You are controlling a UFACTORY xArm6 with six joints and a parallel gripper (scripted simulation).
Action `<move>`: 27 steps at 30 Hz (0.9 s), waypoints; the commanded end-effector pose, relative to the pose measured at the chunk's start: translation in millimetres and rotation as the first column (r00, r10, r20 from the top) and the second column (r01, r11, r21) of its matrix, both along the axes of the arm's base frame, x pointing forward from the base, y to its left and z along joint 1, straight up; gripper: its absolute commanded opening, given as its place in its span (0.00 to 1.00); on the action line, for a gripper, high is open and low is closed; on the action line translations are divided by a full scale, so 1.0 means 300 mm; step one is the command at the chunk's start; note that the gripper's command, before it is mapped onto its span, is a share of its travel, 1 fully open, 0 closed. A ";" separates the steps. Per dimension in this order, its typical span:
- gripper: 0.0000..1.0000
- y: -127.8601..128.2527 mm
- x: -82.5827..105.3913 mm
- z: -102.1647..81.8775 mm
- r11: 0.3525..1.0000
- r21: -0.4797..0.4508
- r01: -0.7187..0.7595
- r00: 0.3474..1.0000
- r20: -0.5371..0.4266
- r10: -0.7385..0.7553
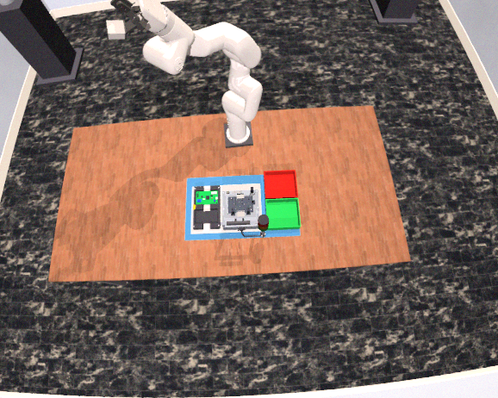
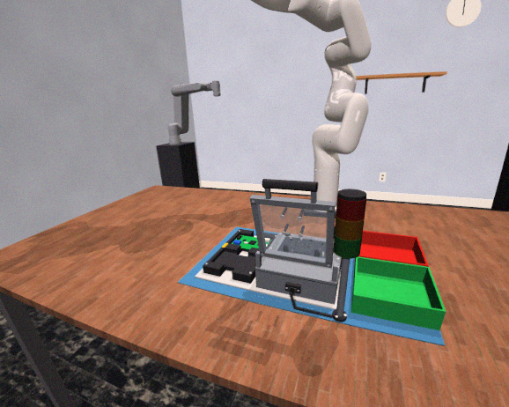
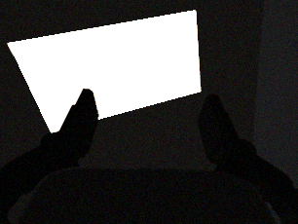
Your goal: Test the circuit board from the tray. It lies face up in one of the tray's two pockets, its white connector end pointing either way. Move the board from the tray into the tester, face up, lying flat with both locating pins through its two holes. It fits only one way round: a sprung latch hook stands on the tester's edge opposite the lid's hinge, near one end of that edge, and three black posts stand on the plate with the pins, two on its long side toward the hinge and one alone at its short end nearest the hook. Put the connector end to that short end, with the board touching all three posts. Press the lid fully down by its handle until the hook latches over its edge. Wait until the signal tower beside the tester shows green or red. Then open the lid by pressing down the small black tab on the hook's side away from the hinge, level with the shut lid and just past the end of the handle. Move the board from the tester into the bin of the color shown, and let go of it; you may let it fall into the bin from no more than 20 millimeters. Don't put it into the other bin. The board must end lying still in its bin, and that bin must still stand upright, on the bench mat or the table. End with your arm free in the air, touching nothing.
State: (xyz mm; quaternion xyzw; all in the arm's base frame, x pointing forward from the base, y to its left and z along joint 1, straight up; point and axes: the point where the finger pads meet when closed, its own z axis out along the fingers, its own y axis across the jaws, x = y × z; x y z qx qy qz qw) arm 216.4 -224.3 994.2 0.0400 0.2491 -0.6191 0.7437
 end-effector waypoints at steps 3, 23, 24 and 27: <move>1.00 0.003 -0.003 0.003 1.000 -0.002 0.000 1.000 0.002 0.000; 1.00 -0.004 0.012 -0.004 1.000 0.003 0.007 1.000 -0.014 -0.007; 1.00 -0.008 0.020 -0.007 1.000 0.006 0.011 1.000 -0.023 -0.011; 1.00 -0.025 0.060 -0.026 0.999 0.017 0.030 0.997 -0.068 -0.029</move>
